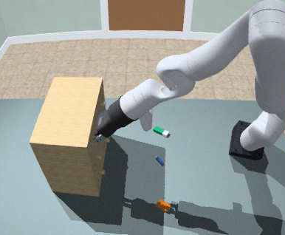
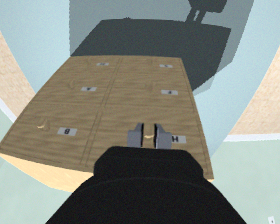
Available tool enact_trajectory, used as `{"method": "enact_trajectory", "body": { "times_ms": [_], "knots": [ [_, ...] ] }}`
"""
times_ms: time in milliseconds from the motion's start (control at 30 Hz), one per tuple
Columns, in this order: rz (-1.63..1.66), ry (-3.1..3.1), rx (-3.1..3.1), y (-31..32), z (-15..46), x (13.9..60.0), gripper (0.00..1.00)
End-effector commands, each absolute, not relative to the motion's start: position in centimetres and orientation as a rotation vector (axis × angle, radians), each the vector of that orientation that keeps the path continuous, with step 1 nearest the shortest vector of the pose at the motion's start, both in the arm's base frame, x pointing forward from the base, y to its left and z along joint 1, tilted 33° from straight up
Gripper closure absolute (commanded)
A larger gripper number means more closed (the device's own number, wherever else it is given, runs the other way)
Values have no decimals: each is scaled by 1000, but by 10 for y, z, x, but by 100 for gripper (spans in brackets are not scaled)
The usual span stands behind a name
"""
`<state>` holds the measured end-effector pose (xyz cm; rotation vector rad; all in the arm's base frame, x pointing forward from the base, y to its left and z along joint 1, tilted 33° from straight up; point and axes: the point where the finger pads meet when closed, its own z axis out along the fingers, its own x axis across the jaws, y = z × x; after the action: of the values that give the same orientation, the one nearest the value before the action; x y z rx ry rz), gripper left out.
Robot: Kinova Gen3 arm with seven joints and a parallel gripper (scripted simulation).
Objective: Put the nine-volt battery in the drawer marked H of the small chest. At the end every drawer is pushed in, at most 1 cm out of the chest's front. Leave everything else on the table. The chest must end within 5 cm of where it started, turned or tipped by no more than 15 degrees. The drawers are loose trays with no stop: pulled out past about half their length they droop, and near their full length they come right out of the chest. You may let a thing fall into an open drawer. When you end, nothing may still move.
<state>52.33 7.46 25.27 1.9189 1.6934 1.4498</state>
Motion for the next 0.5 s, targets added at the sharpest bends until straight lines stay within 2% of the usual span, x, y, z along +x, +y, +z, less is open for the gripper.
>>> {"method": "enact_trajectory", "body": {
  "times_ms": [0,467],
  "knots": [
    [1450,1692,1918,74,253,523,63],
    [1450,1692,1918,73,252,516,63]
  ]
}}
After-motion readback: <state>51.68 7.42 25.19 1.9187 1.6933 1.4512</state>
